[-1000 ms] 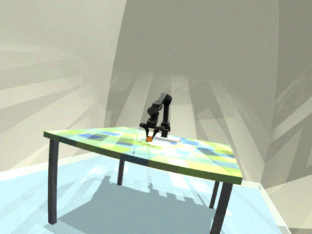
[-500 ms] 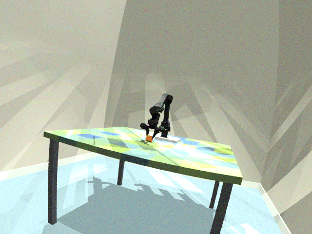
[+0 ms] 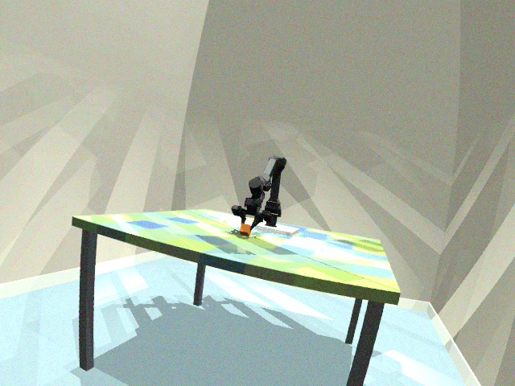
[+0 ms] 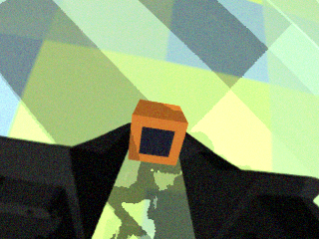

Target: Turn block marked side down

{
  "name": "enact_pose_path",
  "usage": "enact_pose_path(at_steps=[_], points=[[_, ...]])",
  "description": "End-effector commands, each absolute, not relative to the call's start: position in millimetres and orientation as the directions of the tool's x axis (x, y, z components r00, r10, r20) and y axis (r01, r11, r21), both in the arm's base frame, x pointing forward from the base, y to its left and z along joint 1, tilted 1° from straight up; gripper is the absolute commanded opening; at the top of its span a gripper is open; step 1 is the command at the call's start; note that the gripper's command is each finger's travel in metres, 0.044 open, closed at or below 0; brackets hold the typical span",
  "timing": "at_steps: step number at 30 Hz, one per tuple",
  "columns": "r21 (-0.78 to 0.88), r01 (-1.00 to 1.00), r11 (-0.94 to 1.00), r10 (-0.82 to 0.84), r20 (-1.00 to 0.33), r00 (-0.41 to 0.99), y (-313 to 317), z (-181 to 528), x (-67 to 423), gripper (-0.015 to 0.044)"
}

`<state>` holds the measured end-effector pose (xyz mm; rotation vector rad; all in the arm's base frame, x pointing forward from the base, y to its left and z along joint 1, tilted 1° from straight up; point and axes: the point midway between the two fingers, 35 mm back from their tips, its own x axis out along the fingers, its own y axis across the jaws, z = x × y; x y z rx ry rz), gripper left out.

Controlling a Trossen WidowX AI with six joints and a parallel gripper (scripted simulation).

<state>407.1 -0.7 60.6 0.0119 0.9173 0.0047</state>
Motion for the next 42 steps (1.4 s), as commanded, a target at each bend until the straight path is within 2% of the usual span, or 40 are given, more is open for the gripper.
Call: enact_pose_path(at_steps=[1, 25, 42], points=[[0.016, 0.002, 1.000, 0.011, -0.768, 0.640, -0.3, 50.6, 407.9, 0.0000], [0.017, 0.002, 1.000, 0.006, -0.481, 0.877, 0.2, 35.7, 397.7, 0.0000], [0.017, 0.002, 1.000, 0.006, -0.450, 0.893, 0.2, 38.2, 396.2, 0.0000]])
